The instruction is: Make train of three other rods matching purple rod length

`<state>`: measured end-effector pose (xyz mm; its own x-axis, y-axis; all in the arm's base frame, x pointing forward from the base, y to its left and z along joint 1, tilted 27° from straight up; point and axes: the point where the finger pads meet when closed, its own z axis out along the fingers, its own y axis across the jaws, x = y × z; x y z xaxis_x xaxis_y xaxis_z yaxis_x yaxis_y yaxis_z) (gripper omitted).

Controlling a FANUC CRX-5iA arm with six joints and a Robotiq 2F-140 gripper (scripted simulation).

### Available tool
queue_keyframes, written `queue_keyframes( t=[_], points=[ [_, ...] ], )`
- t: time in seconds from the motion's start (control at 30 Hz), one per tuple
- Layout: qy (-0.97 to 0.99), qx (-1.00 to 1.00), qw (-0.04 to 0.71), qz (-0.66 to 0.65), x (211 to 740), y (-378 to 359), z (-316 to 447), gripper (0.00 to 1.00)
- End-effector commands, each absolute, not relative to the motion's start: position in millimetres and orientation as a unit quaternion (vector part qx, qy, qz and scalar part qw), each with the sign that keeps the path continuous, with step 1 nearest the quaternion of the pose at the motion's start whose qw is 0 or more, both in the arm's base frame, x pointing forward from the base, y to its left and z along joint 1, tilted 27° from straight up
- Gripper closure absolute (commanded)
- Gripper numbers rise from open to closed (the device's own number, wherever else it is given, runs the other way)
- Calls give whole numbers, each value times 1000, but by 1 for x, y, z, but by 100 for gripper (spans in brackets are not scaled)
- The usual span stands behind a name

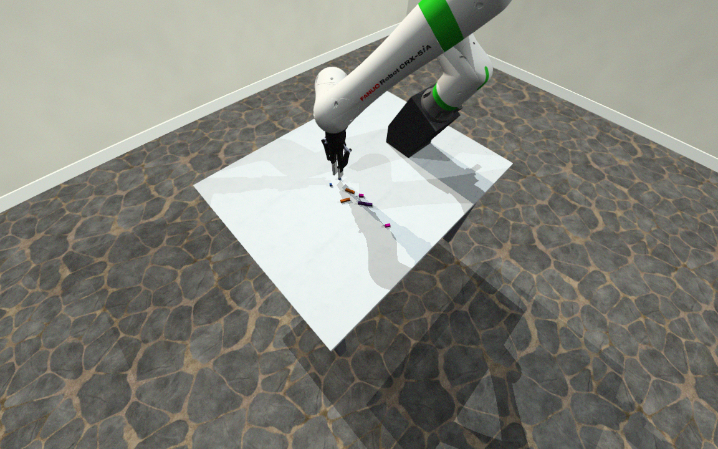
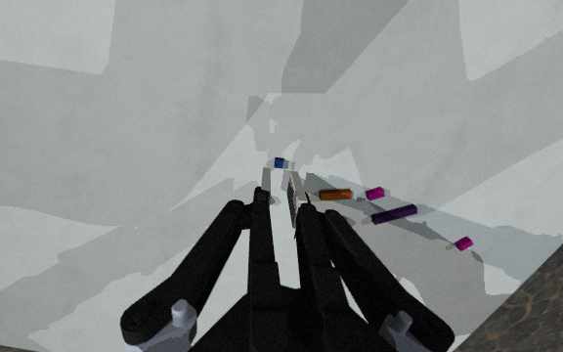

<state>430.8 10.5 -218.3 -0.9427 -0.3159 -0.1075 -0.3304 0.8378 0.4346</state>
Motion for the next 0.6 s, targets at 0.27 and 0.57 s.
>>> queue_keyframes(
  t=[0.27,0.57],
  points=[
    [959,-169,16,229,430,15,-229,85],
    [959,-169,16,229,430,18,-233,85]
  ],
)
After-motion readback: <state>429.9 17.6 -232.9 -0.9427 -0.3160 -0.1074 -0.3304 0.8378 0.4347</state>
